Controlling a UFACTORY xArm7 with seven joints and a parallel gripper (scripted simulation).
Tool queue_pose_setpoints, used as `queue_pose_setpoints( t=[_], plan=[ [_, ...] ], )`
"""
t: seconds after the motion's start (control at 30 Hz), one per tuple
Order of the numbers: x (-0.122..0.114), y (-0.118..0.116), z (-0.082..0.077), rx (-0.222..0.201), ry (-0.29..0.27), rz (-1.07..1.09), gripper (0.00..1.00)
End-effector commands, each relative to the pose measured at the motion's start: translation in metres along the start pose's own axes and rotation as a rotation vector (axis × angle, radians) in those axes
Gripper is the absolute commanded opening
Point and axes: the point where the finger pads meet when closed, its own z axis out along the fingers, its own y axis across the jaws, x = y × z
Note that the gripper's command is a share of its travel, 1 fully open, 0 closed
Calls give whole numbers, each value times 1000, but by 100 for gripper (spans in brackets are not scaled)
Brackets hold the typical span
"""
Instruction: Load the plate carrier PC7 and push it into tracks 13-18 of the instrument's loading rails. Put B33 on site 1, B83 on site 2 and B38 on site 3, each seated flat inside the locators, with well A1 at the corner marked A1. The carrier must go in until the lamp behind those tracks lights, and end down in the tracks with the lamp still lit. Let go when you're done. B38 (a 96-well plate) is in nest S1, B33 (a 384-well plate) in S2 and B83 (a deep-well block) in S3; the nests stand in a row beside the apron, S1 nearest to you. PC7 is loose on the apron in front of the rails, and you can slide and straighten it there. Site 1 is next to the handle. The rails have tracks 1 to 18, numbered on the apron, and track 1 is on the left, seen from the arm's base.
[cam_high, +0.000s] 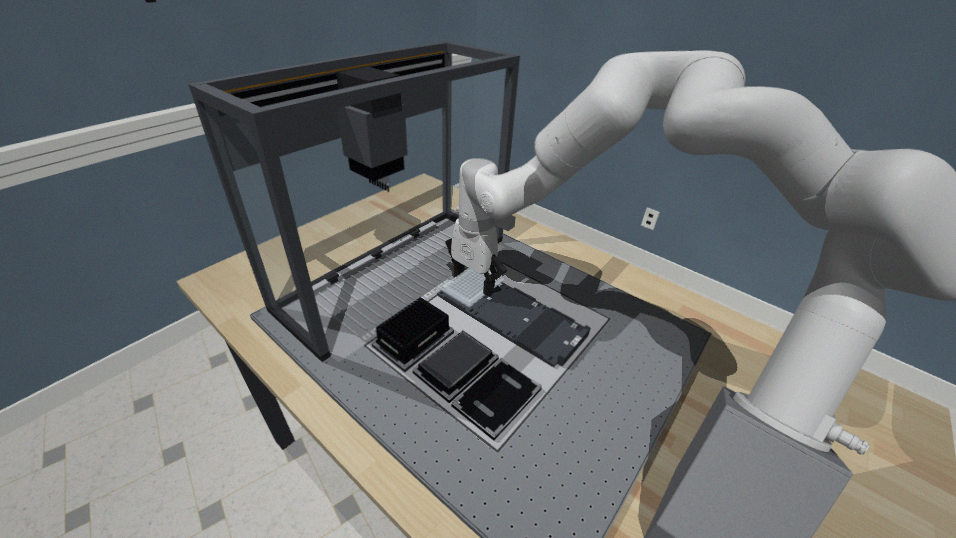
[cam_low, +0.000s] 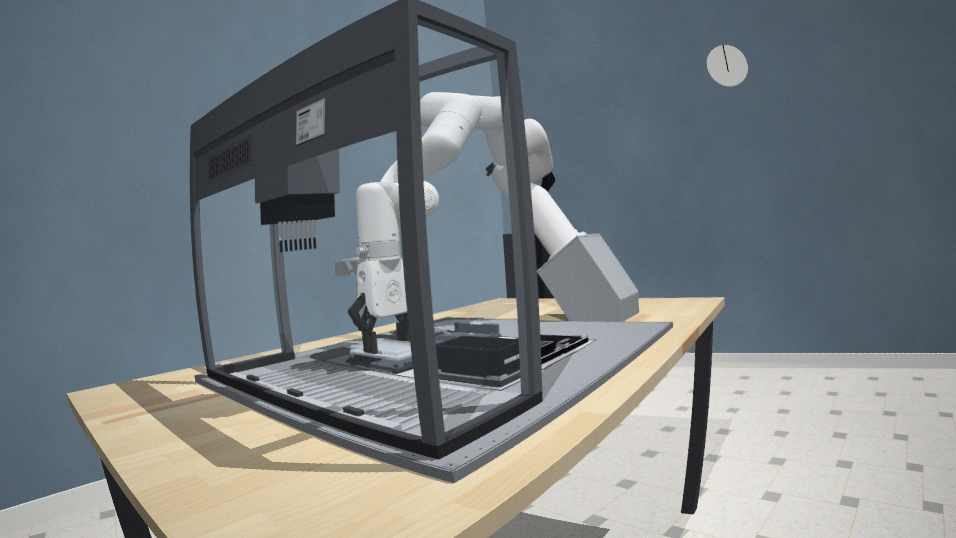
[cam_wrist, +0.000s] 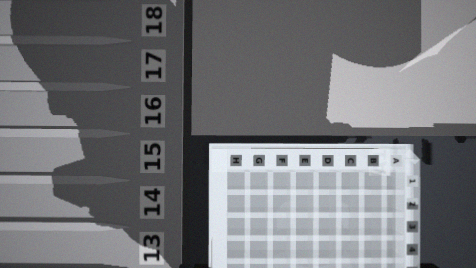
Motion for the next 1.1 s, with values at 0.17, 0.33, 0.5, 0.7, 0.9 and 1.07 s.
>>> queue_pose_setpoints(
  t=[0.17,0.33,0.5,0.7,0.9,1.07],
  plan=[
    [0,-2,3,5,-1,0,0],
    [0,-2,6,5,-1,0,0],
    [0,-2,8,5,-1,0,0],
    [0,-2,8,5,-1,0,0],
    [0,-2,8,5,-1,0,0],
    [0,-2,8,5,-1,0,100]
  ],
)
